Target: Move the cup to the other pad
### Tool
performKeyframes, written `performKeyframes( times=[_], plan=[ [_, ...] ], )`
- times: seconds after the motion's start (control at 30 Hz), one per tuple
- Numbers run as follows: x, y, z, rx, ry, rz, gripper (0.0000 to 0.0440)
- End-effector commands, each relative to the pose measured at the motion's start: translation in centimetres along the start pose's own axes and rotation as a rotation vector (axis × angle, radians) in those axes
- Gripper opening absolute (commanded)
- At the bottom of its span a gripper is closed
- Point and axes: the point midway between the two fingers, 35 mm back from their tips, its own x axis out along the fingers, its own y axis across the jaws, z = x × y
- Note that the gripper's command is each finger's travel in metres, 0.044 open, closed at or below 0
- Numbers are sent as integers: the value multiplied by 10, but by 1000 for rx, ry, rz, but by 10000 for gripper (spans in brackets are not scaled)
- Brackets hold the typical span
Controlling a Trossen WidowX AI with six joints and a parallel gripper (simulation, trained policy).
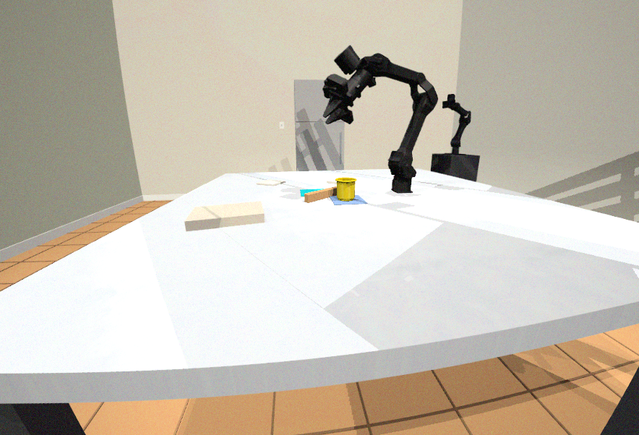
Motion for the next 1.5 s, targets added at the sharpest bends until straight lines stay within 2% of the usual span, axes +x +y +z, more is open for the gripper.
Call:
performKeyframes(
  times=[0.0,0.7,1.47],
  plan=[
    [2,1,-7,52,51,-33,153],
    [12,-5,-34,243,232,-263,144],
    [38,-48,-66,310,372,-604,152]
  ],
)
